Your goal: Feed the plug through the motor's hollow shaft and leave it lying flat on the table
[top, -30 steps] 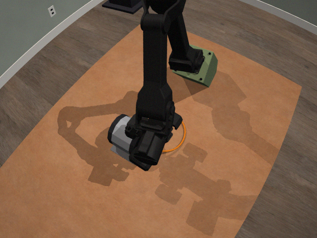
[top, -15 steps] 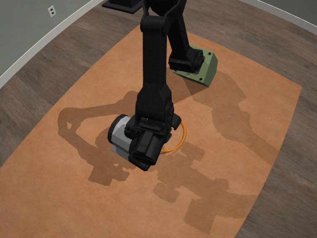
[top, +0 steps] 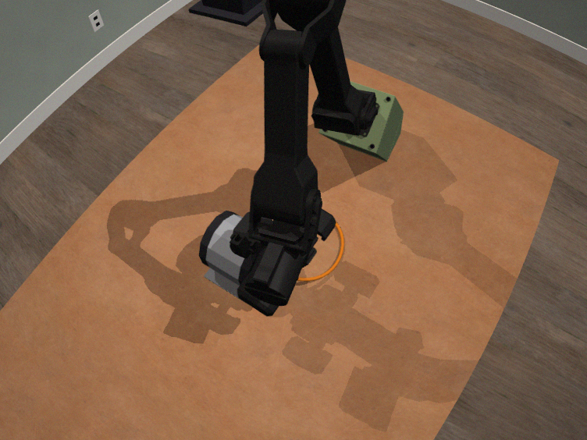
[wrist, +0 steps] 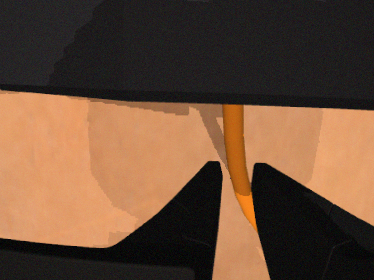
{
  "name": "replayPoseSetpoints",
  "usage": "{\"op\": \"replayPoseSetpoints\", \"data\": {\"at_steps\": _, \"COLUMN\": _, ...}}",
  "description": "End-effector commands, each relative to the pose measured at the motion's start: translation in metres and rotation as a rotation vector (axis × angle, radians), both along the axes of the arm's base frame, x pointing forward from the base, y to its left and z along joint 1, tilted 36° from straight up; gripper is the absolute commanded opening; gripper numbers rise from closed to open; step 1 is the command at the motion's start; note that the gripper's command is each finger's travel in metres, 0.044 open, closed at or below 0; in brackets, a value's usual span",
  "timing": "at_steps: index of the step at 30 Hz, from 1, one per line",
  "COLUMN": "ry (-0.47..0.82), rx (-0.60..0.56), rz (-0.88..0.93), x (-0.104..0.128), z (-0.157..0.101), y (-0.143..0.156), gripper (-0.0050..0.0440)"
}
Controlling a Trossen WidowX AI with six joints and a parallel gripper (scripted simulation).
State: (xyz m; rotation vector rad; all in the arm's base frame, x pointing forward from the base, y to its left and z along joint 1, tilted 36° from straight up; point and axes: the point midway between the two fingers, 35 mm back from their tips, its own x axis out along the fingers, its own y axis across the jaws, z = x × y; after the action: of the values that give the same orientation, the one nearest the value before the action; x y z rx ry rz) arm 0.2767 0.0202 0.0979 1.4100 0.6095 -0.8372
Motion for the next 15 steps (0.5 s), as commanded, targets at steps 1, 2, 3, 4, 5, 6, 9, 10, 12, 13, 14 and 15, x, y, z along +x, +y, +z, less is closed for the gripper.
{"op": "replayPoseSetpoints", "data": {"at_steps": 1, "ry": -0.001, "rx": 0.0, "rz": 0.0, "x": 0.0, "z": 0.0002, "y": 0.0001, "gripper": 0.0033}}
{"op": "replayPoseSetpoints", "data": {"at_steps": 2, "ry": -0.001, "rx": 0.0, "rz": 0.0, "x": 0.0, "z": 0.0002, "y": 0.0001, "gripper": 0.0027}}
{"op": "replayPoseSetpoints", "data": {"at_steps": 3, "ry": -0.001, "rx": 0.0, "rz": 0.0, "x": 0.0, "z": 0.0002, "y": 0.0001, "gripper": 0.002}}
{"op": "replayPoseSetpoints", "data": {"at_steps": 4, "ry": -0.001, "rx": 0.0, "rz": 0.0, "x": 0.0, "z": 0.0002, "y": 0.0001, "gripper": 0.0013}}
{"op": "replayPoseSetpoints", "data": {"at_steps": 5, "ry": -0.001, "rx": 0.0, "rz": 0.0, "x": 0.0, "z": 0.0002, "y": 0.0001, "gripper": 0.0007}}
{"op": "replayPoseSetpoints", "data": {"at_steps": 6, "ry": -0.001, "rx": 0.0, "rz": 0.0, "x": 0.0, "z": 0.0002, "y": 0.0001, "gripper": 0.0}}
{"op": "replayPoseSetpoints", "data": {"at_steps": 9, "ry": -0.001, "rx": 0.0, "rz": 0.0, "x": 0.0, "z": 0.0002, "y": 0.0001, "gripper": 0.0}}
{"op": "replayPoseSetpoints", "data": {"at_steps": 10, "ry": -0.001, "rx": 0.0, "rz": 0.0, "x": 0.0, "z": 0.0002, "y": 0.0001, "gripper": 0.0}}
{"op": "replayPoseSetpoints", "data": {"at_steps": 12, "ry": 0.0, "rx": 0.0, "rz": 0.0, "x": 0.0, "z": 0.0006, "y": -0.0008, "gripper": 0.0}}
{"op": "replayPoseSetpoints", "data": {"at_steps": 13, "ry": 0.001, "rx": 0.001, "rz": 0.001, "x": 0.0, "z": 0.001, "y": -0.0018, "gripper": 0.0}}
{"op": "replayPoseSetpoints", "data": {"at_steps": 14, "ry": 0.003, "rx": 0.001, "rz": 0.002, "x": -0.0001, "z": 0.0016, "y": -0.0032, "gripper": 0.0}}
{"op": "replayPoseSetpoints", "data": {"at_steps": 15, "ry": 0.004, "rx": 0.001, "rz": 0.002, "x": -0.0001, "z": 0.0022, "y": -0.0046, "gripper": 0.0}}
